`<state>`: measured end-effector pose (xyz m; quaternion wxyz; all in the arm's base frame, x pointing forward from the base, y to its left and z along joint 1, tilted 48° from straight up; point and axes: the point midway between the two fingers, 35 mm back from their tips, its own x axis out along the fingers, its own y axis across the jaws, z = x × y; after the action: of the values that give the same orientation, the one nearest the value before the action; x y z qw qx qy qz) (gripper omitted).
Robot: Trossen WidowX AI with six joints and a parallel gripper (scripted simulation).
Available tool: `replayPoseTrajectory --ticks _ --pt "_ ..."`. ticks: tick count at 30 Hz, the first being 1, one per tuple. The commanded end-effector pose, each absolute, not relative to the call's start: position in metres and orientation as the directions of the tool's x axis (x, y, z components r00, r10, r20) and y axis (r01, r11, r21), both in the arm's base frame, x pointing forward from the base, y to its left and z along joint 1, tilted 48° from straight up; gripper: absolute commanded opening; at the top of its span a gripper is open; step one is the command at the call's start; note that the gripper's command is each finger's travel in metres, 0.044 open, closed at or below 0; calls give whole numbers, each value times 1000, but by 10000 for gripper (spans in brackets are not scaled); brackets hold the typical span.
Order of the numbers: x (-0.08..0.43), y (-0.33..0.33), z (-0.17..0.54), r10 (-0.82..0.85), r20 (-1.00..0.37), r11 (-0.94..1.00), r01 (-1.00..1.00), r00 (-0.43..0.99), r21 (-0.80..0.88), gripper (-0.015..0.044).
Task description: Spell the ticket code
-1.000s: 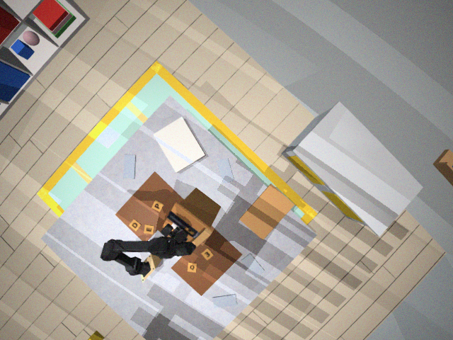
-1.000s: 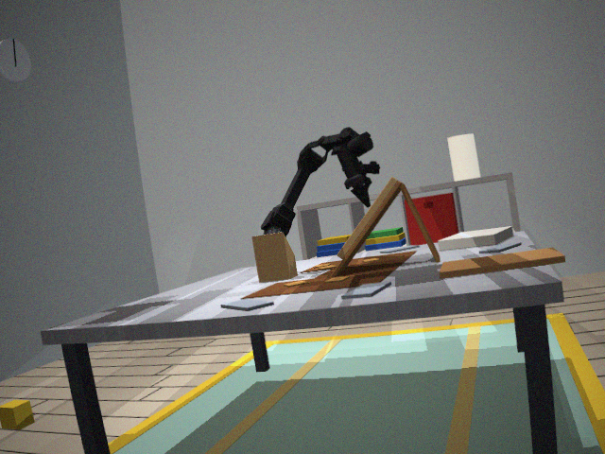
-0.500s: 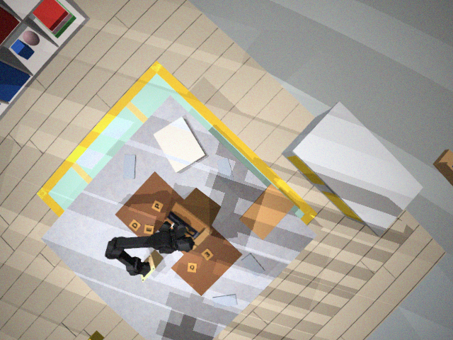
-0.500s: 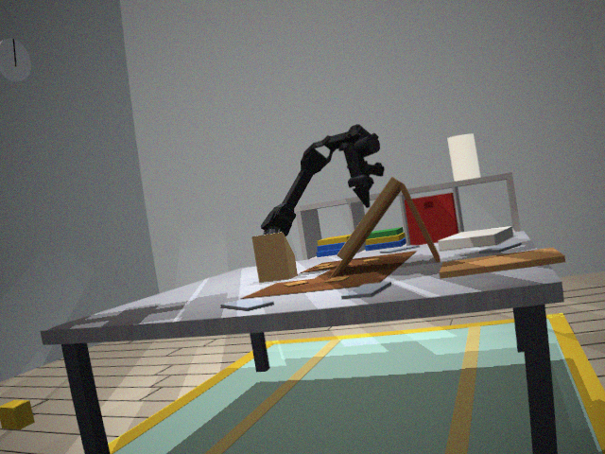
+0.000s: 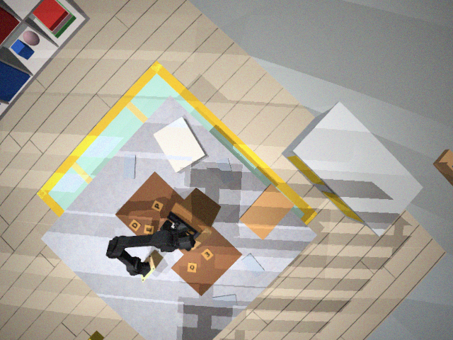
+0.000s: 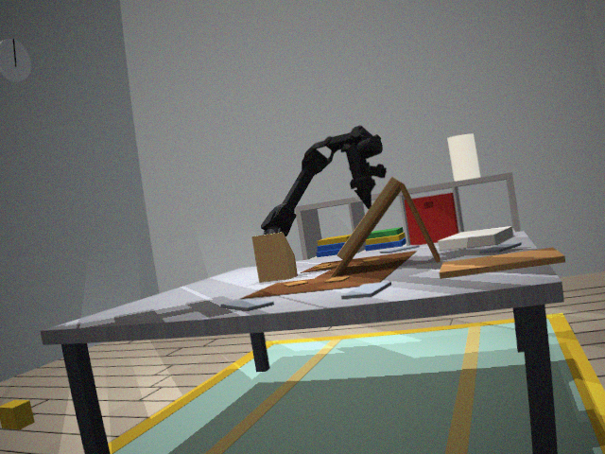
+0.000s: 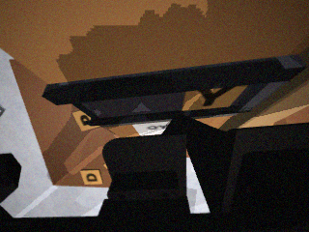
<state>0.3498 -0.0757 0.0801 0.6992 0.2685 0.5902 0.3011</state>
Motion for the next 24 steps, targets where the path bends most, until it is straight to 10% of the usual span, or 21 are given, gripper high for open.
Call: replayPoseTrajectory --ticks 1,24 --pt "352 -74 79 738 -664 674 -103 122 731 0" --pt "360 -67 75 738 -663 674 -103 122 731 0"
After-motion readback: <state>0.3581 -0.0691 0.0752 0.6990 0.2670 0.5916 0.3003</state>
